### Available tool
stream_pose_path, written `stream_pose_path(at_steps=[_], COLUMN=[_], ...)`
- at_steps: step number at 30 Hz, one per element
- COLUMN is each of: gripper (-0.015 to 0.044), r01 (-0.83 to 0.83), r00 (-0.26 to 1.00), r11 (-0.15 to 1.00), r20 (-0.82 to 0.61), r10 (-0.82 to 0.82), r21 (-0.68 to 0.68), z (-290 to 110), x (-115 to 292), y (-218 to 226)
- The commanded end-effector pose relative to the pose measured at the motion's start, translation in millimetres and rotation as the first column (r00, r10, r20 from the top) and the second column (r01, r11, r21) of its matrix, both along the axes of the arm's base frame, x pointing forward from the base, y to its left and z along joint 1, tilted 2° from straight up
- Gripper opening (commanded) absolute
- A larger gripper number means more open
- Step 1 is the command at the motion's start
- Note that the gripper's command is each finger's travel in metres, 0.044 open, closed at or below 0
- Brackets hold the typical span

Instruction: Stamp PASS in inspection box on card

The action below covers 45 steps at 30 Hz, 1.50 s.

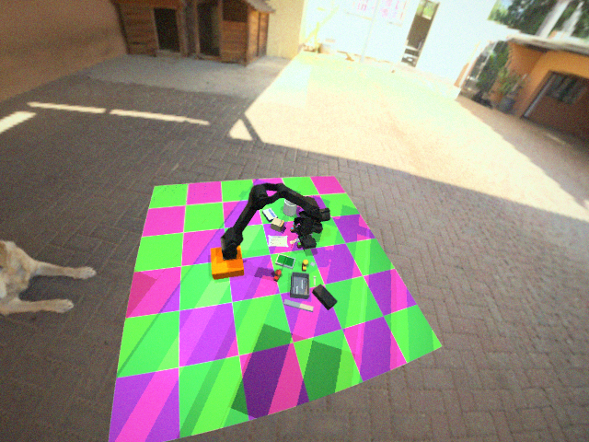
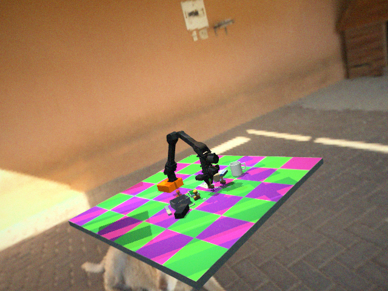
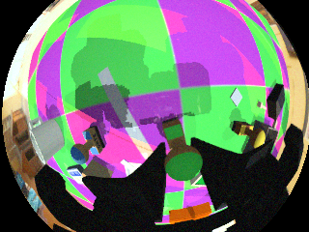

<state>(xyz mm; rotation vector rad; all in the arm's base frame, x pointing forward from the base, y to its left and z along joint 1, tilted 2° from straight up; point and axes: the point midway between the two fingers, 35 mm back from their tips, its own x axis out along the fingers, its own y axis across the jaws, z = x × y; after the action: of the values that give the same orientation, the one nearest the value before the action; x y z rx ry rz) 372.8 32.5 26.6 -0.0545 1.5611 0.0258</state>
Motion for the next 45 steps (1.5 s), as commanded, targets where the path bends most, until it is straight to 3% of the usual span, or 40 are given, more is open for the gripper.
stream_pose_path(at_steps=[1,45], gripper=[0.0000,0.0000], r01=[0.003,0.003], r00=[1.000,1.000], r11=[1.000,1.000], r20=[0.004,0.005], r10=[-0.003,-0.003], r21=[-0.004,-0.008], z=[3.7,25.3], x=[1.2,1.3], y=[-0.2,0.4])
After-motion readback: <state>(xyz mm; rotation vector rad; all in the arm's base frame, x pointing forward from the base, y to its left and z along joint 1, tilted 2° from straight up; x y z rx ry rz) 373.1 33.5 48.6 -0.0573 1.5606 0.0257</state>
